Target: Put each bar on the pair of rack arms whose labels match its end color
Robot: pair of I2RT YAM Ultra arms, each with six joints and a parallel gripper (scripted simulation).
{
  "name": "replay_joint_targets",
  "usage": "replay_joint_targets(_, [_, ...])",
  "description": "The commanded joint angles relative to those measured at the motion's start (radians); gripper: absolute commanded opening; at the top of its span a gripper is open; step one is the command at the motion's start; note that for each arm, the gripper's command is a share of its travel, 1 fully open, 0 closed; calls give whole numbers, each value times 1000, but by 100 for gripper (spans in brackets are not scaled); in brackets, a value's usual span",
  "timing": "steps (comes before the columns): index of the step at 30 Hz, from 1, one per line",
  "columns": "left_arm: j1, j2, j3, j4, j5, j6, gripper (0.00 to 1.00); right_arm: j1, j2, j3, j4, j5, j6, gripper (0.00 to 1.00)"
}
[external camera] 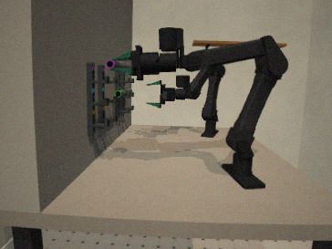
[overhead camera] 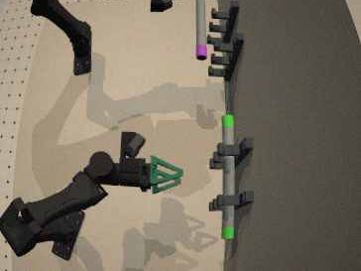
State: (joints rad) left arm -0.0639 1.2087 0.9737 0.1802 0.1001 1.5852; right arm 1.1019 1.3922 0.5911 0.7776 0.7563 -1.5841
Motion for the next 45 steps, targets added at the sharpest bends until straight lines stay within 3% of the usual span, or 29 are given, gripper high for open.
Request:
replay_joint_targets(1, [13, -37, -9, 51, 9, -29, 0, -10, -25, -5, 6, -7, 11, 100])
replay_joint_targets(45, [17, 34, 26, 93, 14, -30, 0, -10, -25, -5, 6, -7, 11, 100])
